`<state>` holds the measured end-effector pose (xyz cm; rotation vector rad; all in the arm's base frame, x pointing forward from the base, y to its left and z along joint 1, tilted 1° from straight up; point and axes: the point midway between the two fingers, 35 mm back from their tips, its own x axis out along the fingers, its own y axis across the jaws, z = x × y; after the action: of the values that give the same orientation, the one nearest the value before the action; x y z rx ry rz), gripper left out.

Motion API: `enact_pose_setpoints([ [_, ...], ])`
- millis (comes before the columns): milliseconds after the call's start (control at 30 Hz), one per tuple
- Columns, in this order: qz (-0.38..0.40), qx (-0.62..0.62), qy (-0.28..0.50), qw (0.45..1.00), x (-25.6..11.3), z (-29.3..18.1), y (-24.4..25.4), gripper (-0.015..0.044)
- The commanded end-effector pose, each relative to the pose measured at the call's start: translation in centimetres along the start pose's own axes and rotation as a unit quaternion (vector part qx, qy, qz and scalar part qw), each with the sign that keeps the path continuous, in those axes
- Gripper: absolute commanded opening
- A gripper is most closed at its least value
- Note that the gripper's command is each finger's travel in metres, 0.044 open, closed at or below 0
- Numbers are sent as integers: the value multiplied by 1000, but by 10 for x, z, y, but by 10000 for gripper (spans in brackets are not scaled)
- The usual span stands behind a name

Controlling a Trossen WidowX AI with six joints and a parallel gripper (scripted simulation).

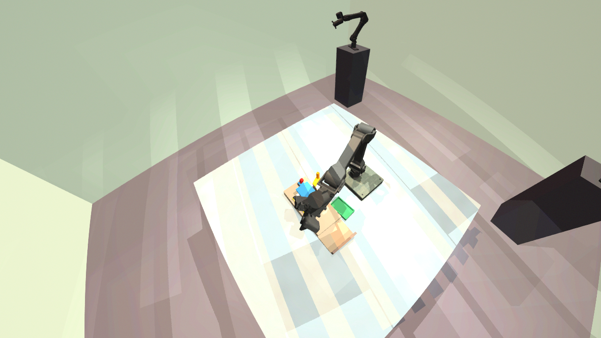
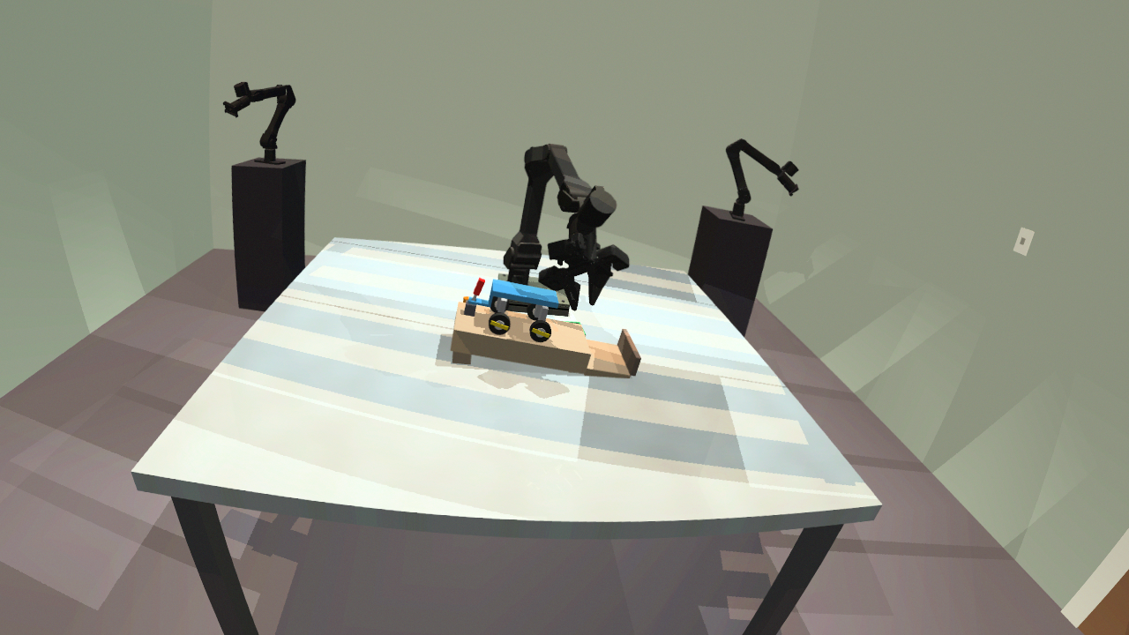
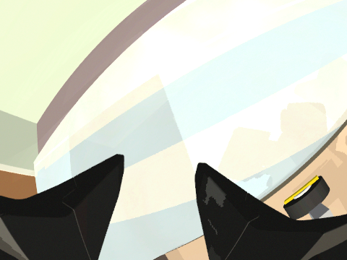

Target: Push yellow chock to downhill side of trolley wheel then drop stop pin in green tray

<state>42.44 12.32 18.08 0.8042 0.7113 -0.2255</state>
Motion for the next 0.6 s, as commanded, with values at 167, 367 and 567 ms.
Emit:
enact_pose_setpoints([
  [167, -84, -19, -16, 996, -16, 58, -69, 190],
  [367, -140, -24, -18, 990, -35, 88, -117, 190],
  [567, -188, 18, -27, 982, -50, 105, -159, 190],
])
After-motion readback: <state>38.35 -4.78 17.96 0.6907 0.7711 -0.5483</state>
